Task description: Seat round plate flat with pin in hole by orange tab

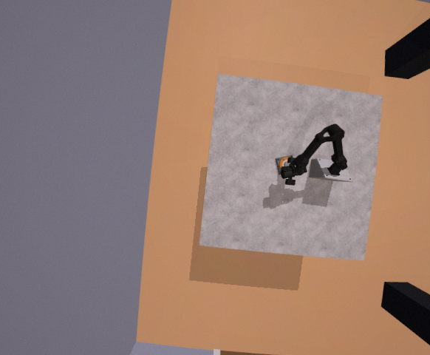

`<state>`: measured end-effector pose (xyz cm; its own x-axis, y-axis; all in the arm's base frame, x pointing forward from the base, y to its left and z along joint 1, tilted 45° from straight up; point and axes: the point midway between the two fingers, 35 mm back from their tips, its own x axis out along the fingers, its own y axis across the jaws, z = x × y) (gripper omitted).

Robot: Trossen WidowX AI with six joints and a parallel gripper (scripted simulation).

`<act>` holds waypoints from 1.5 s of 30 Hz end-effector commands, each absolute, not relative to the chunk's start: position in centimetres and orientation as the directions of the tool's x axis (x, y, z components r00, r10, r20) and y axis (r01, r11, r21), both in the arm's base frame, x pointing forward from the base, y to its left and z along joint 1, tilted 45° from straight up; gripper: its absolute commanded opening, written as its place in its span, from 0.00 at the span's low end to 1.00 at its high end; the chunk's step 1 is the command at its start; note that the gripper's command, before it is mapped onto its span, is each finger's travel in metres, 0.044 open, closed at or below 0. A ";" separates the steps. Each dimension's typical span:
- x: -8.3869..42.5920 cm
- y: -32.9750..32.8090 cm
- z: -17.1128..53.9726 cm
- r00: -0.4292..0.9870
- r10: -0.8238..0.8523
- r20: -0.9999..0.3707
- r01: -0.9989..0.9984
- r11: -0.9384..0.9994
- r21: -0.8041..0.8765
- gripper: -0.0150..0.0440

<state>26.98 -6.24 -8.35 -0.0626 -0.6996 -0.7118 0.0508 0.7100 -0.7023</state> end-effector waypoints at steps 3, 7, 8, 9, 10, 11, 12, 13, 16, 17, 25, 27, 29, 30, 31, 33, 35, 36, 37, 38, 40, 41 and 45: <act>27.9 -6.3 -8.3 -0.058 -0.704 -0.708 0.054 0.706 -0.706 0.25; 28.4 -6.4 -8.2 -0.058 -0.704 -0.708 0.054 0.706 -0.706 0.25; 28.5 -6.4 -8.2 -0.058 -0.704 -0.708 0.054 0.706 -0.706 0.25; 28.7 -6.5 -8.1 -0.057 -0.704 -0.708 0.054 0.706 -0.706 0.25; 28.8 -6.5 -8.1 -0.057 -0.704 -0.708 0.054 0.706 -0.706 0.25; 28.9 -6.5 -8.1 -0.057 -0.704 -0.708 0.054 0.706 -0.706 0.25; 29.0 -6.6 -8.0 -0.057 -0.704 -0.708 0.054 0.706 -0.706 0.25; 29.1 -6.6 -8.0 -0.057 -0.704 -0.708 0.054 0.706 -0.706 0.25; 29.5 -6.7 -7.9 -0.057 -0.704 -0.708 0.054 0.706 -0.706 0.25; 29.6 -6.8 -7.9 -0.057 -0.704 -0.708 0.054 0.706 -0.706 0.25; 30.3 -7.2 -7.5 -0.057 -0.704 -0.708 0.055 0.706 -0.707 0.25; 30.6 -7.3 -7.3 -0.057 -0.704 -0.708 0.055 0.705 -0.707 0.25; 30.8 -7.5 -7.2 -0.057 -0.704 -0.708 0.055 0.705 -0.707 0.25; 30.9 -7.5 -7.1 -0.057 -0.704 -0.707 0.055 0.705 -0.707 0.25; 30.9 -7.6 -7.0 -0.057 -0.704 -0.707 0.055 0.705 -0.707 0.25; 31.0 -7.7 -6.9 -0.057 -0.705 -0.707 0.055 0.705 -0.707 0.25; 31.1 -7.8 -6.8 -0.057 -0.705 -0.707 0.055 0.705 -0.707 0.25; 31.2 -7.8 -6.8 -0.057 -0.705 -0.707 0.055 0.705 -0.707 0.25; 31.2 -7.9 -6.7 -0.057 -0.705 -0.707 0.055 0.705 -0.707 0.25; 31.3 -7.9 -6.7 -0.057 -0.705 -0.707 0.055 0.705 -0.707 0.25; 31.4 -8.0 -6.6 -0.057 -0.705 -0.707 0.055 0.705 -0.707 0.25; 31.4 -8.1 -6.5 -0.057 -0.705 -0.707 0.055 0.705 -0.707 0.25; 31.6 -8.3 -6.4 -0.057 -0.705 -0.707 0.055 0.705 -0.707 0.25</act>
